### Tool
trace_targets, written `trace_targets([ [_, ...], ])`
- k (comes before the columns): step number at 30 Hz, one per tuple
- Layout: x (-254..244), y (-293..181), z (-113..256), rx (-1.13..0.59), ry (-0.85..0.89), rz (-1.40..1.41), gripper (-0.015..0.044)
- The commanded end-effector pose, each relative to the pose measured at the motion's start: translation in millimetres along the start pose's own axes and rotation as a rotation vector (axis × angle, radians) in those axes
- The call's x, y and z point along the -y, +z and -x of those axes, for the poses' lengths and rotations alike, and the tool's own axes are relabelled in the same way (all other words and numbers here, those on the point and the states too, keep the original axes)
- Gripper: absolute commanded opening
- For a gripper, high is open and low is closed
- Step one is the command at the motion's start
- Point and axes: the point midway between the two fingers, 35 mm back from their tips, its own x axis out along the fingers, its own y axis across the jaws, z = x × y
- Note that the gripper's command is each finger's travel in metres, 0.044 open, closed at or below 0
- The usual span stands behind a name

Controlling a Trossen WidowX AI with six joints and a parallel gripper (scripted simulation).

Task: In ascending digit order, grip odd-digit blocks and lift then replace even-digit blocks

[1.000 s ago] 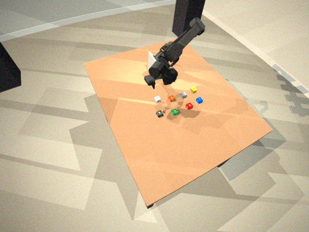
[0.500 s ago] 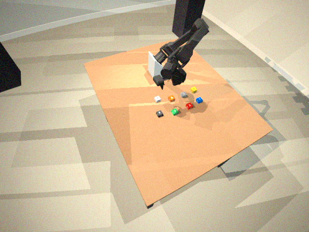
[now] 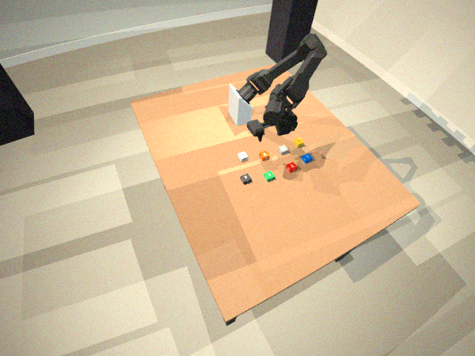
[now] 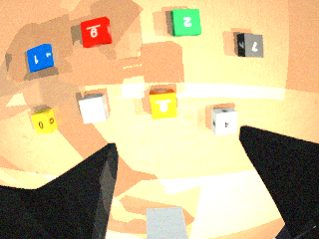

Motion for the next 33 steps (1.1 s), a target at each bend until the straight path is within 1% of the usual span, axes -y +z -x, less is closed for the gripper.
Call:
trace_targets([
  [1,-1,-1,-1,0.0,0.006,-0.007,0.04],
  [8,-4,0,0,0.0,0.005,-0.008,0.04],
  [10,-20,0,0,0.0,0.004,-0.008,0.04],
  [14,-74,-5,0,-0.001,0.006,-0.009,0.04],
  [16,-90,-8,0,-0.001,0.009,-0.009,0.04],
  [33,-92,-9,0,-0.001,0.009,-0.009,0.04],
])
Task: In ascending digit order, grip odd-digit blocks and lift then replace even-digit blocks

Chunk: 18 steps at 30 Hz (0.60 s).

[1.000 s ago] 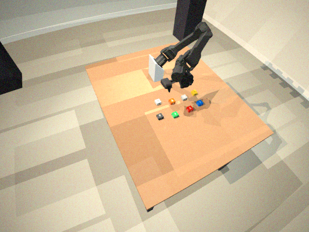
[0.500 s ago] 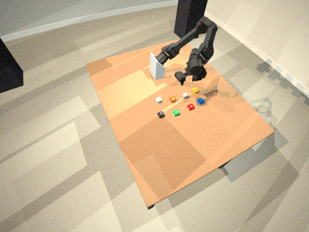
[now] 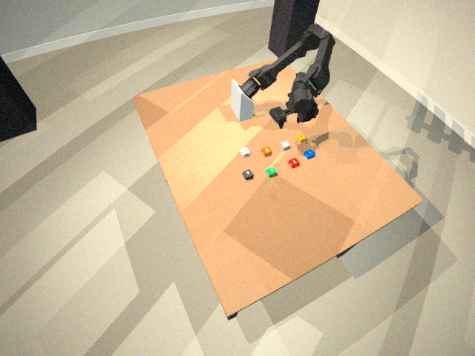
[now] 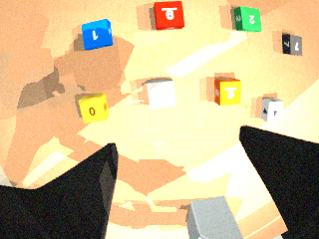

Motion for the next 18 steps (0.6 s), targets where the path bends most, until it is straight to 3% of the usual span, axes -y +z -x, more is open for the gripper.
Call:
trace_targets([
  [1,-1,-1,-1,-0.001,0.006,-0.008,0.04],
  [6,-4,0,0,-0.001,0.005,-0.008,0.04],
  [12,-93,-2,0,-0.001,0.008,-0.008,0.04],
  [18,-96,-2,0,-0.001,0.009,-0.008,0.04],
])
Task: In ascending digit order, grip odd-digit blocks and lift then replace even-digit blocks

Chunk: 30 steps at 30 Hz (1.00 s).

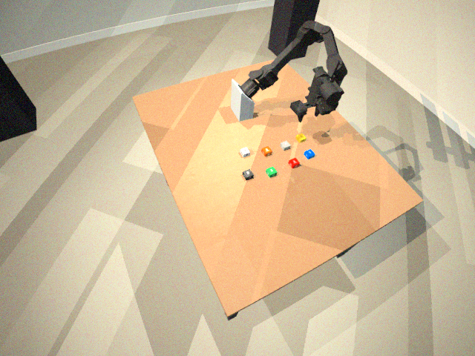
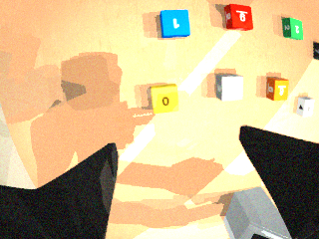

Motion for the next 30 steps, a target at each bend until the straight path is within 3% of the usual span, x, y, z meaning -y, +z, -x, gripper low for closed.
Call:
trace_targets([
  [1,-2,-2,0,-0.004,0.002,-0.015,0.04],
  [16,-2,1,0,-0.004,0.002,-0.015,0.04],
  [24,16,89,1,-0.001,0.002,-0.012,0.04],
  [30,19,97,0,-0.001,0.002,-0.012,0.04],
])
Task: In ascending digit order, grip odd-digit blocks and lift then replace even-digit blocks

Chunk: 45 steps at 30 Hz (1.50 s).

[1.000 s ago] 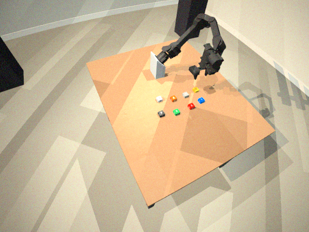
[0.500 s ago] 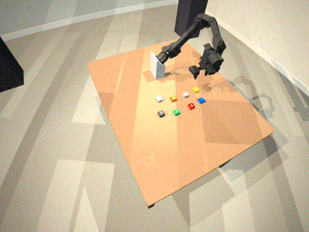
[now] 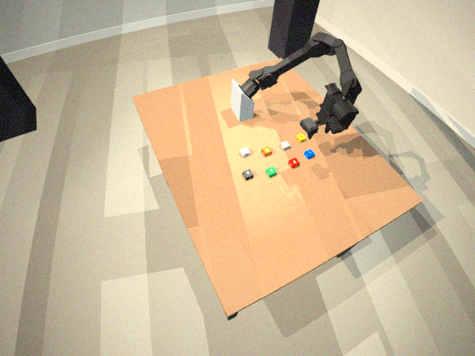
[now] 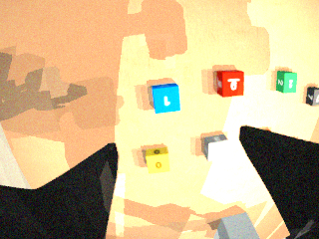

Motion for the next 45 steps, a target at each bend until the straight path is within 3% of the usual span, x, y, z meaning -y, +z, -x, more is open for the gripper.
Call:
trace_targets([
  [1,0,4,0,0.001,0.002,-0.002,0.04],
  [16,4,5,0,0.001,0.001,-0.003,0.04],
  [22,93,10,0,0.001,-0.001,-0.002,0.04],
  [45,93,10,0,0.001,-0.001,-0.002,0.04],
])
